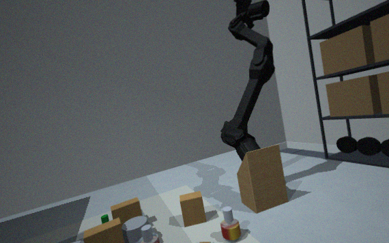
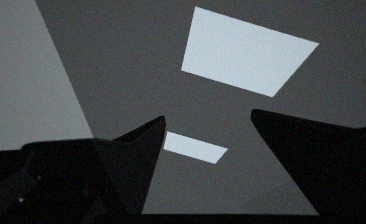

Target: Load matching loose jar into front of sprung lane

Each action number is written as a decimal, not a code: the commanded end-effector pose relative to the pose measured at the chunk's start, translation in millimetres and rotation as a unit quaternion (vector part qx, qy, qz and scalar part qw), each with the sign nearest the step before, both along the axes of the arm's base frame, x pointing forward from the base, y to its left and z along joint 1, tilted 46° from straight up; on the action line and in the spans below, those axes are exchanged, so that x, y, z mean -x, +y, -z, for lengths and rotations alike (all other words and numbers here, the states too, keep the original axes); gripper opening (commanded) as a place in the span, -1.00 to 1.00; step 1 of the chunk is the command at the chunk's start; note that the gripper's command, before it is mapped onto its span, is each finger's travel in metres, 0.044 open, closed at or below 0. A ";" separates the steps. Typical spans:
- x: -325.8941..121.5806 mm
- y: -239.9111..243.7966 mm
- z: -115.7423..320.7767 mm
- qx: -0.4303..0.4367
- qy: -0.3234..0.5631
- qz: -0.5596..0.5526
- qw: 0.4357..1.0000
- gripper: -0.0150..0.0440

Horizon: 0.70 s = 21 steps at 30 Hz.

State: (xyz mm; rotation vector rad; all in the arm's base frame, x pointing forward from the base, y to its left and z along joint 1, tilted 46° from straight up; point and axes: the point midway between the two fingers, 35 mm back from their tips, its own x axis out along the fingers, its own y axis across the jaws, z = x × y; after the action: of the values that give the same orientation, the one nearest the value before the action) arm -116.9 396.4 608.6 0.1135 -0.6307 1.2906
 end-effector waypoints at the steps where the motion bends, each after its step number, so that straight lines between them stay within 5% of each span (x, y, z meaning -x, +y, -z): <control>1: 0.1 -1.3 -1.0 -0.002 0.000 -0.001 1.000 0.95; 10: -0.6 -80.1 -55.2 -0.119 0.013 -0.042 0.992 1.00; 21: -58.0 -228.5 -118.7 -0.303 0.088 -0.066 0.947 1.00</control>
State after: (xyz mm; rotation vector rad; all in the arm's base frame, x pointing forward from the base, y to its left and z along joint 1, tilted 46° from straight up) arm -80.4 210.9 713.9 0.6748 -0.8313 1.2046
